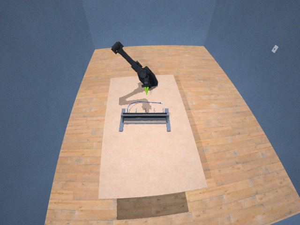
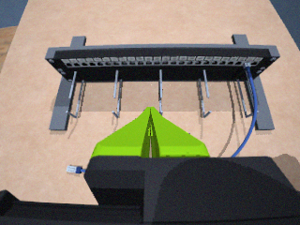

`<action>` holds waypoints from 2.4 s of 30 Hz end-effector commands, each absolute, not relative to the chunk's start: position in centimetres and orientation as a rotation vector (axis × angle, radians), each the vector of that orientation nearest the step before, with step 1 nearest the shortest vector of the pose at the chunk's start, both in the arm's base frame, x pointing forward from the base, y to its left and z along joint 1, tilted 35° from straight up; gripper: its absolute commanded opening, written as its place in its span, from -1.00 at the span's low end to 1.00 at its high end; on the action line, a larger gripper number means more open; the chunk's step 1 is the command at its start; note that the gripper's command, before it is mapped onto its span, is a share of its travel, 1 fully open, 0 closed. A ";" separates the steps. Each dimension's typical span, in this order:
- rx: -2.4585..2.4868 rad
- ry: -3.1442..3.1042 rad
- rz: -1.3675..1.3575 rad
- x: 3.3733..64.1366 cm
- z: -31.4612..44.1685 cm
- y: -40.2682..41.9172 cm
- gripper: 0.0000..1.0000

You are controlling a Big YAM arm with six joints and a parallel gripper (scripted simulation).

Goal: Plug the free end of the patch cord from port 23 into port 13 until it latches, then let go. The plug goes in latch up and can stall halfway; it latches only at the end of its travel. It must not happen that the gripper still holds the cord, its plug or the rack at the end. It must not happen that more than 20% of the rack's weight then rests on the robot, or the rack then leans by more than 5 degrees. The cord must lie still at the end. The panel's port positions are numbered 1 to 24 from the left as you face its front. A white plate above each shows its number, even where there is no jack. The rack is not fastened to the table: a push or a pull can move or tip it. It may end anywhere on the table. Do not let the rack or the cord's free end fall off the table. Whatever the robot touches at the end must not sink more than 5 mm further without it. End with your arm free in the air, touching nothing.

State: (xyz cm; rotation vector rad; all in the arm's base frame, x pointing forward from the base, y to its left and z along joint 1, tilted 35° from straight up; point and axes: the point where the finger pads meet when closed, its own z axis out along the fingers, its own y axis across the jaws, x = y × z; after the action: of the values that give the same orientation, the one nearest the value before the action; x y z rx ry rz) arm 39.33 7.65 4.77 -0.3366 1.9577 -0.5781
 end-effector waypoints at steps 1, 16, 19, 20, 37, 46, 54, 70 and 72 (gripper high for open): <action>-0.332 1.947 -0.607 39.4 6.3 5.8 -1.00; -0.334 1.946 -0.611 39.1 9.0 1.6 -1.00; -0.334 1.946 -0.612 39.1 9.1 1.3 -1.00; -0.334 1.946 -0.612 39.1 9.1 1.3 -1.00; -0.321 1.919 -0.610 44.2 8.3 0.3 -1.00; -0.322 1.915 -0.613 49.7 6.1 -1.5 -1.00; -0.324 1.916 -0.615 52.9 4.8 -2.5 -1.00; -0.335 1.942 -0.604 51.7 3.6 -2.0 -1.00; -0.337 1.943 -0.603 51.7 3.5 -1.9 -1.00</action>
State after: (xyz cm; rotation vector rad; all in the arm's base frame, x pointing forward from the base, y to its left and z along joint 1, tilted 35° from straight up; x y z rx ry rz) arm 51.72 -2.02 3.80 -0.3373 1.9518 -0.6035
